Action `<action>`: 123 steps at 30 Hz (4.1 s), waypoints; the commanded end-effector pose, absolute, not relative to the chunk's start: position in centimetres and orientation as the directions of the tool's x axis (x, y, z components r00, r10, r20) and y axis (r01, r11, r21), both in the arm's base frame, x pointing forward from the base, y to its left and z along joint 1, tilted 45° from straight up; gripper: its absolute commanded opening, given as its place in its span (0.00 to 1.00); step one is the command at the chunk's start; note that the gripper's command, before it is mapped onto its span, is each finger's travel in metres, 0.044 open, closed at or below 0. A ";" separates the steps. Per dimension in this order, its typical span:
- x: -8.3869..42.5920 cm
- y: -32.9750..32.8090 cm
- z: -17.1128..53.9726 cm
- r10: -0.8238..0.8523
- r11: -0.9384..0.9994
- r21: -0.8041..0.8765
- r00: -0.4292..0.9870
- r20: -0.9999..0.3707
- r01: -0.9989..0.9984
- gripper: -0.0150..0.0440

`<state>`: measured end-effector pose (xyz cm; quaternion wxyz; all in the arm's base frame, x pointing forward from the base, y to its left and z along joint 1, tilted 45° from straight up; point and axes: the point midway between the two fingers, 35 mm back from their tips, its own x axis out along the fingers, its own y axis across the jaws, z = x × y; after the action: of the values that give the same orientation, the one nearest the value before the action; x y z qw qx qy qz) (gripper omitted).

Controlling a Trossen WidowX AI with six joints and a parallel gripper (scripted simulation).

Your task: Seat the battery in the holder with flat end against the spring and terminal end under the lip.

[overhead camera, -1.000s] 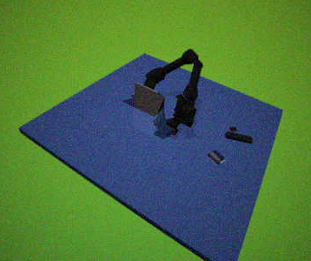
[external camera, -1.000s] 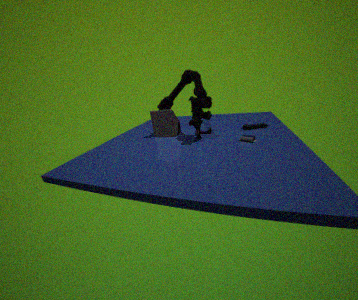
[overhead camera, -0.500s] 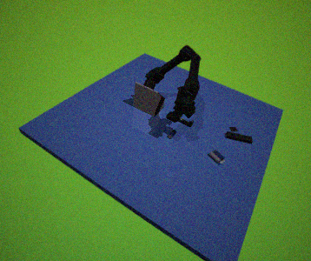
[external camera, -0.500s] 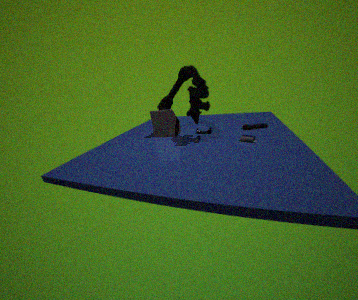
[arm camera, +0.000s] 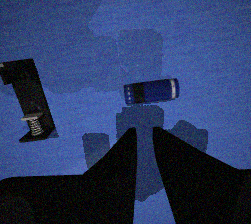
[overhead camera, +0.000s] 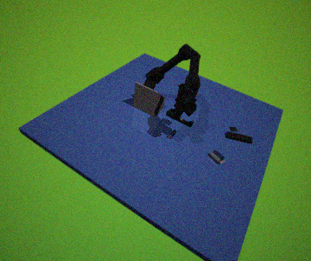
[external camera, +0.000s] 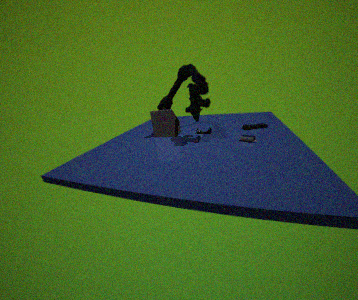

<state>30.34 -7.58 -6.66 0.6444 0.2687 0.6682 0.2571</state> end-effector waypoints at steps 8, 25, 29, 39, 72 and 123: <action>30.2 -5.6 -10.5 0.695 0.461 0.409 -0.033 -0.719 0.788 0.67; 30.0 -4.3 -12.8 0.695 0.067 0.015 -0.036 -0.718 0.998 0.67; 30.0 -4.2 -12.9 0.695 0.067 0.015 -0.036 -0.718 0.998 0.67; 30.0 -3.1 -14.1 0.695 0.067 0.015 -0.036 -0.718 0.998 0.67; 29.8 -0.7 -16.4 0.698 0.067 0.015 -0.036 -0.716 0.998 0.45; 30.3 5.5 -0.3 0.690 0.720 0.689 -0.021 -0.724 -0.079 0.40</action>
<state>30.46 5.36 -0.04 0.6566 0.2340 0.6547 0.2924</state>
